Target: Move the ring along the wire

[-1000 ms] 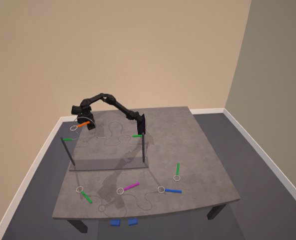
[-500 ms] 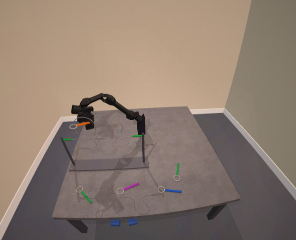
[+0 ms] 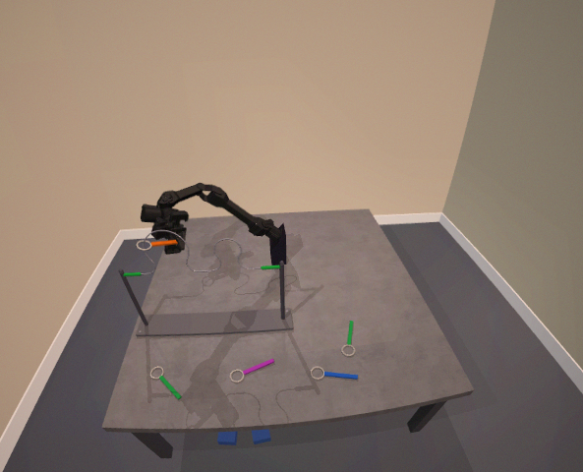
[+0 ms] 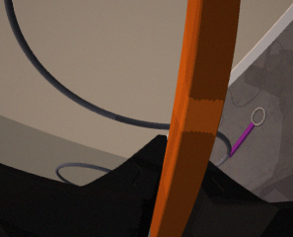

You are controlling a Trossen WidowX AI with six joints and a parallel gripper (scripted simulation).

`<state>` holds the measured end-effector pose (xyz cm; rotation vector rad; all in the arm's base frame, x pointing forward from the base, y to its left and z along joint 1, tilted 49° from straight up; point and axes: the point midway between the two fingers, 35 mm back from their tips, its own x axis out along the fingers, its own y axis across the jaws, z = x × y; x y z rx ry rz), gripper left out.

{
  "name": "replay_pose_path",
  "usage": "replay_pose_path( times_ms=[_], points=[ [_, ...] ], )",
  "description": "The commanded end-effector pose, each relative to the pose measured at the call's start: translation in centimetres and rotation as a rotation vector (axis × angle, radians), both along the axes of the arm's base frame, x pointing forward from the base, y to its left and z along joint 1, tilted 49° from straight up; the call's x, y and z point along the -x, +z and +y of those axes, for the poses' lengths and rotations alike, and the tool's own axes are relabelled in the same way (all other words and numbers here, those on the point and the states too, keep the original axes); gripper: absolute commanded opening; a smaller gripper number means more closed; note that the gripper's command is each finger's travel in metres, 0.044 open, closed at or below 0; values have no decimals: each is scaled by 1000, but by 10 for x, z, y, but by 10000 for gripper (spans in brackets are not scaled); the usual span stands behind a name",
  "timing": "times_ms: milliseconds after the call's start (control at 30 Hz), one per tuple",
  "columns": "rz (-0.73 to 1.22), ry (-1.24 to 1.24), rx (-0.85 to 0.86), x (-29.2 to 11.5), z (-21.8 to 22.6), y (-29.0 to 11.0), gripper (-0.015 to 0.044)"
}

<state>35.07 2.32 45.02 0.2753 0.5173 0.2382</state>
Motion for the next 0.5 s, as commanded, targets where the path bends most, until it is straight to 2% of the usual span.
replay_pose_path(
  times_ms=[0, 467],
  points=[
    [-16, -3, 60, 0, -1, 1, -150],
    [-51, -20, 242, -1, -7, 0, -150]
  ],
)
